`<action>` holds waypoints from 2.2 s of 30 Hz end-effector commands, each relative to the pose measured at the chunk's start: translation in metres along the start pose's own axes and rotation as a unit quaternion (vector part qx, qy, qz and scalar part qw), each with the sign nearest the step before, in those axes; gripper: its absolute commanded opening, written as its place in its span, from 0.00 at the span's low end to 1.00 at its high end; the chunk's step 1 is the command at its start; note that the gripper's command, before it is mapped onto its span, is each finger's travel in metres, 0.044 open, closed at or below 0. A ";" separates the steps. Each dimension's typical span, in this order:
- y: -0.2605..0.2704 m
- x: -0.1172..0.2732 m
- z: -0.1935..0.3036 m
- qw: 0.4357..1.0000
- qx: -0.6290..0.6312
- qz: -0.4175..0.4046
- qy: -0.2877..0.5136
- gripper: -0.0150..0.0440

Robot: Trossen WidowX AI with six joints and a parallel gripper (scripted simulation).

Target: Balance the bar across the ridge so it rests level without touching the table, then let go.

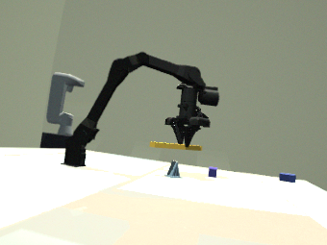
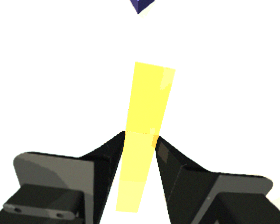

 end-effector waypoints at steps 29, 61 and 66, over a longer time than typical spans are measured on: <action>0.001 -0.035 0.001 1.000 -0.002 -0.002 -0.001 0.25; 0.001 -0.038 0.001 1.000 -0.002 -0.002 -0.001 0.25; 0.001 -0.038 0.001 1.000 -0.002 -0.002 -0.001 0.25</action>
Point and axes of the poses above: the point midway between the two fingers, 35 mm back from their tips, its own x axis back along the fingers, its own y axis across the jaws, z = x × y, the point moved 6 cm from there along x, back along the fingers, and after that the axes turned 13 degrees about -x, right-handed, at the moved point
